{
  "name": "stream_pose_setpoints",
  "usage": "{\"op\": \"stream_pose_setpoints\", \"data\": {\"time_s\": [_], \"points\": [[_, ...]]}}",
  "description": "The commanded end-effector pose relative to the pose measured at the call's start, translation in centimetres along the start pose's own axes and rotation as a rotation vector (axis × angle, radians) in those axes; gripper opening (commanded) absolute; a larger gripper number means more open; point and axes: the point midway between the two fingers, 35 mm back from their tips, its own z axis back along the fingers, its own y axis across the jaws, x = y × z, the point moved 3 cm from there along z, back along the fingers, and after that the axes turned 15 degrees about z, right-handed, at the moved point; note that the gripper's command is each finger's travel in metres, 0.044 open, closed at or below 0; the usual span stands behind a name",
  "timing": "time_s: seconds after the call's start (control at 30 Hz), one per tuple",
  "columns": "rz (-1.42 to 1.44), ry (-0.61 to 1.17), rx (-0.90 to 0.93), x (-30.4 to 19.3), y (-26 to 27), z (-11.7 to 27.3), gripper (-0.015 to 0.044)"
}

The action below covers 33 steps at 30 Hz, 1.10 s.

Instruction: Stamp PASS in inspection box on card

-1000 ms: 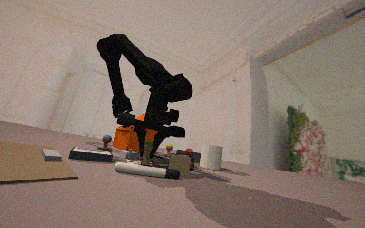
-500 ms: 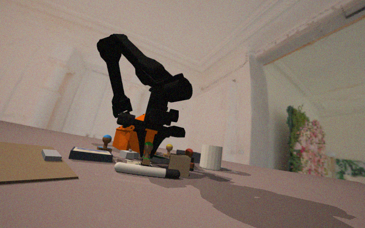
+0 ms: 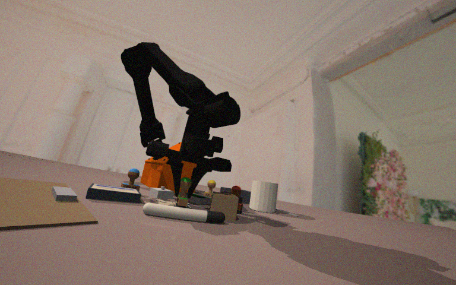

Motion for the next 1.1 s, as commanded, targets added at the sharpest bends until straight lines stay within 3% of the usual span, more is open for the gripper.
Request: {"op": "stream_pose_setpoints", "data": {"time_s": [0.0, 1.07], "points": [[0.001, 0.005, -0.003, 0.0, -0.1, -0.3, 0.0], [0.001, 0.005, -0.002, 0.0, -0.1, 0.9, 0.0]]}}
